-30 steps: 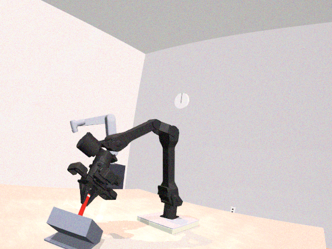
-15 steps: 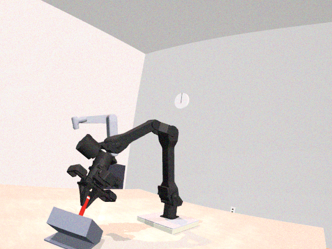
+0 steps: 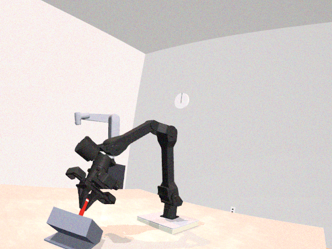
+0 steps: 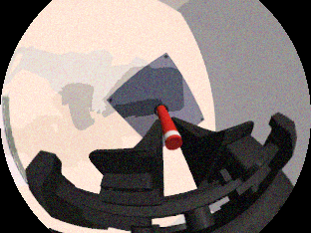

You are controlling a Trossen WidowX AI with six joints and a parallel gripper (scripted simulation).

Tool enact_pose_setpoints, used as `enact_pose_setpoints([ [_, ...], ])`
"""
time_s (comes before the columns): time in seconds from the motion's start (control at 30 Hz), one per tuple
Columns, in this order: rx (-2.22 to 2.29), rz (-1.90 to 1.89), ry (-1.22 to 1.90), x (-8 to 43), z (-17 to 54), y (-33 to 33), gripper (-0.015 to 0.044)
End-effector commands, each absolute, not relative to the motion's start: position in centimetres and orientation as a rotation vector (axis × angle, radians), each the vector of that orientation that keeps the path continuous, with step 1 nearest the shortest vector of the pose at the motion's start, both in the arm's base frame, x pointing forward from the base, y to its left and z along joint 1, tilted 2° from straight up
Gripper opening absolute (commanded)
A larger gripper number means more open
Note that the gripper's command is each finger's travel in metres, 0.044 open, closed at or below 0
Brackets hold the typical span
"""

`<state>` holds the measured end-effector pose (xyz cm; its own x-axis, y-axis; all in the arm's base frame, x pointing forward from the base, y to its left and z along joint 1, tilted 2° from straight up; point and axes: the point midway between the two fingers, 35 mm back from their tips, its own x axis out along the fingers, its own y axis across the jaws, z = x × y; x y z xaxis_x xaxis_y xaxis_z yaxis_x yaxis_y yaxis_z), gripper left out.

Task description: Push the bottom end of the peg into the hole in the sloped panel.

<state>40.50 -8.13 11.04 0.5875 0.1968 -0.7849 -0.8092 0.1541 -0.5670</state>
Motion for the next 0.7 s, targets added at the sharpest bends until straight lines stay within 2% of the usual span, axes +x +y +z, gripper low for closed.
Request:
enact_pose_setpoints([
  [0.0, -1.206, 0.790, 0.632, 40.6, 10.7, -8.1, 0.0000],
  [0.67, -1.206, 0.790, 0.631, 41.4, 9.7, -7.9, 0.0000],
])
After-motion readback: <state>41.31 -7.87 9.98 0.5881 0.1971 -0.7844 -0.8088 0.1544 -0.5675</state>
